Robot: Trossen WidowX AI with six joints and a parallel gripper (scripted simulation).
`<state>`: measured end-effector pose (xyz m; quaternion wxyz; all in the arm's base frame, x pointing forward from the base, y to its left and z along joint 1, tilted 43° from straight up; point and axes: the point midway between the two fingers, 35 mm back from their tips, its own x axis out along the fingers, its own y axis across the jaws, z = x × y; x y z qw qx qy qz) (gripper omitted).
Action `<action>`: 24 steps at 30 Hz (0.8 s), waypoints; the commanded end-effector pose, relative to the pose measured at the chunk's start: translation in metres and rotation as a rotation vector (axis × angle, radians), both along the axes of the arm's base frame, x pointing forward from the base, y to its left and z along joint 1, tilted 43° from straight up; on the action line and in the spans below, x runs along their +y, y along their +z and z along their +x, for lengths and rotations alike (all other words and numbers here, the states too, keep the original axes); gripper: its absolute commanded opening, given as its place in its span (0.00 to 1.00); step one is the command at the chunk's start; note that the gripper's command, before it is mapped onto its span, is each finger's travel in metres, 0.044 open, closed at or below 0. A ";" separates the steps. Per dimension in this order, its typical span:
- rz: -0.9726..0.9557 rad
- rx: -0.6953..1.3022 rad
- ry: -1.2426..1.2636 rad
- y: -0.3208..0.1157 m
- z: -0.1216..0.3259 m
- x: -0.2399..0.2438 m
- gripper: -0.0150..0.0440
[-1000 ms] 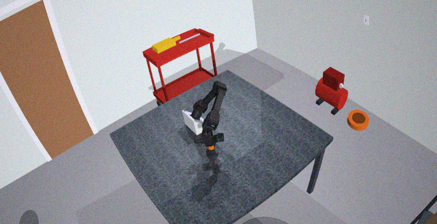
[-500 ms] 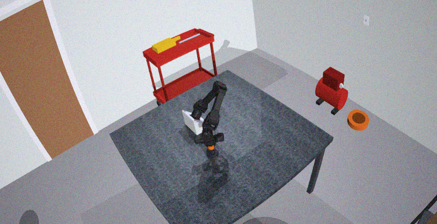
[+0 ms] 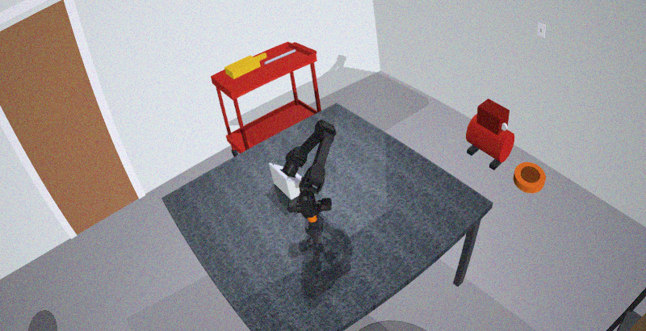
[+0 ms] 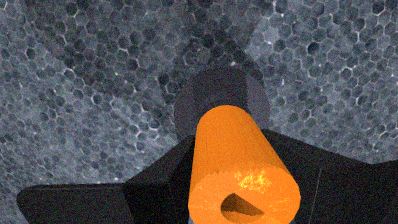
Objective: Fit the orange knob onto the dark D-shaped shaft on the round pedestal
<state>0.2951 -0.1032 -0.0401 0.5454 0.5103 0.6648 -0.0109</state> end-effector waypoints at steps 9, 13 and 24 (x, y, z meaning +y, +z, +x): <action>-0.005 -0.049 0.052 -0.006 -0.001 0.007 0.25; -0.009 -0.068 0.072 -0.007 -0.001 0.008 0.25; -0.014 -0.063 0.065 -0.006 0.000 0.006 0.34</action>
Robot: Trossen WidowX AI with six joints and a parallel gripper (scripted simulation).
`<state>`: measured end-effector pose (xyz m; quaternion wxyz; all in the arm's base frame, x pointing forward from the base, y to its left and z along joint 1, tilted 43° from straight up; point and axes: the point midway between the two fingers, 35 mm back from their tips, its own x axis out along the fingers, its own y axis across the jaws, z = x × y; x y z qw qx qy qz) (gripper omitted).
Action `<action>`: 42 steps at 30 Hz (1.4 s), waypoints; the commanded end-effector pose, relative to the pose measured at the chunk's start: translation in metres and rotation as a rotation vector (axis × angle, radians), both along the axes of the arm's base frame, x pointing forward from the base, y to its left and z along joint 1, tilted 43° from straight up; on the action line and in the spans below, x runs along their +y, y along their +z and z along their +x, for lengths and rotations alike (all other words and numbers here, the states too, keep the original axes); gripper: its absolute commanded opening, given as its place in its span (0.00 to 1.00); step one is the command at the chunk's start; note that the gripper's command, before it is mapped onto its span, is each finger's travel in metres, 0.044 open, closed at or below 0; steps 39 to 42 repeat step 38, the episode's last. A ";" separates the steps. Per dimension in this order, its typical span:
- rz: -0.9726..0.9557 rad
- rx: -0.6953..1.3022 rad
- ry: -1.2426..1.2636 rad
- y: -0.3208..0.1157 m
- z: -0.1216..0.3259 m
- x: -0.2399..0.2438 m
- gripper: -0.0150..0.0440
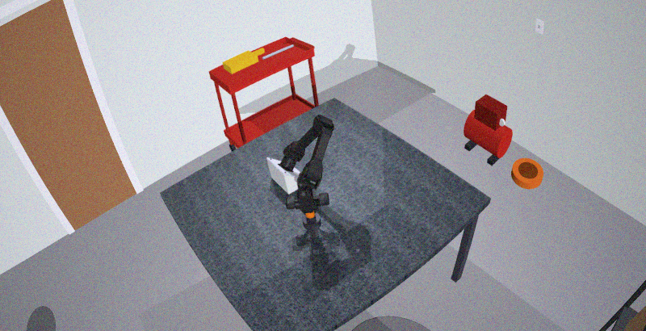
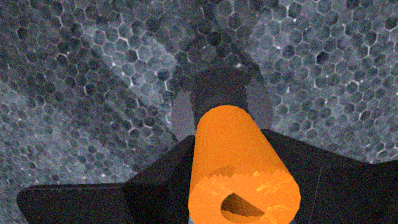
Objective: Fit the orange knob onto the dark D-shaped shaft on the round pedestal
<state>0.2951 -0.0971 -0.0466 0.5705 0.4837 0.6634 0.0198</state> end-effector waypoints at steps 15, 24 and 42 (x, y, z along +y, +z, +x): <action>0.000 0.002 -0.003 0.000 0.000 0.000 1.00; -0.004 0.002 -0.003 0.027 -0.001 -0.028 1.00; -0.003 0.002 0.000 0.068 -0.009 -0.066 1.00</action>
